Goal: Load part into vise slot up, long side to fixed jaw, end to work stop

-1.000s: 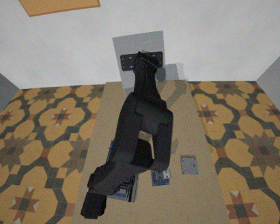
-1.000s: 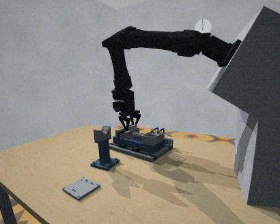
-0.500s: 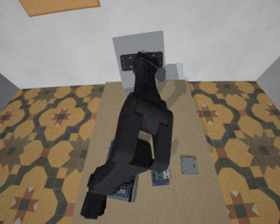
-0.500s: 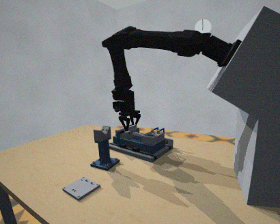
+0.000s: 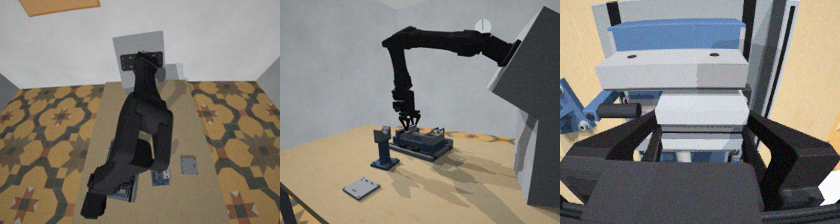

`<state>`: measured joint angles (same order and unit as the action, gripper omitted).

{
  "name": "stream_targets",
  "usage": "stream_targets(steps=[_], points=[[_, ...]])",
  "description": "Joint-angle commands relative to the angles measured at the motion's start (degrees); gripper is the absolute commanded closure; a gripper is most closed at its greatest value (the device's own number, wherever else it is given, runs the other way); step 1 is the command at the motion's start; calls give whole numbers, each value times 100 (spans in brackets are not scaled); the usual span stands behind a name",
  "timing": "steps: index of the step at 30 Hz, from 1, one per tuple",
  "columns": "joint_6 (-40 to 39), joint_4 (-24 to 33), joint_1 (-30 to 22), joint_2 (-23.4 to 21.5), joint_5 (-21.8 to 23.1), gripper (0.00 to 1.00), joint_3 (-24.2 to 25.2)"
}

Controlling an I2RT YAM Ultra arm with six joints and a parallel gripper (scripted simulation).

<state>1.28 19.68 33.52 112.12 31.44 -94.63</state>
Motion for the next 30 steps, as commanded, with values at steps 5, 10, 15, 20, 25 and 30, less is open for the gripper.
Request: stream_targets(steps=[5,10,15,20,25,30], points=[[-49,113,8,-129,-36,100,-215],[-48,114,8,-127,-37,100,-217],[-46,118,8,-122,-37,100,-221],[-40,129,7,-106,-38,100,-234],[-30,147,18,-81,-27,100,-256],[-21,165,23,-60,-22,100,-277]])
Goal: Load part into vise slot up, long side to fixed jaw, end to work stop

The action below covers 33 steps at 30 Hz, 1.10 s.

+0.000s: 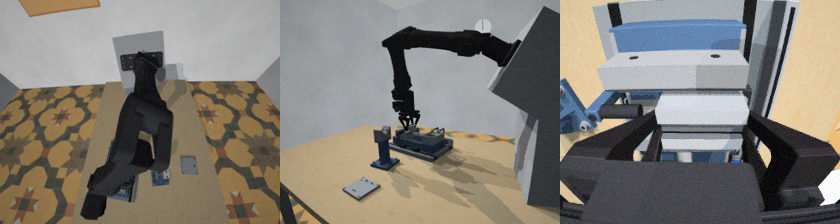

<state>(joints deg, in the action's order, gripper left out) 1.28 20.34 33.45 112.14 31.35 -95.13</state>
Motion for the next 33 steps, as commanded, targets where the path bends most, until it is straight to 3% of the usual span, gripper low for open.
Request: stream_targets(steps=[1,33], points=[[-19,106,29,-55,-14,100,-235],[15,147,23,29,-18,100,-315]])
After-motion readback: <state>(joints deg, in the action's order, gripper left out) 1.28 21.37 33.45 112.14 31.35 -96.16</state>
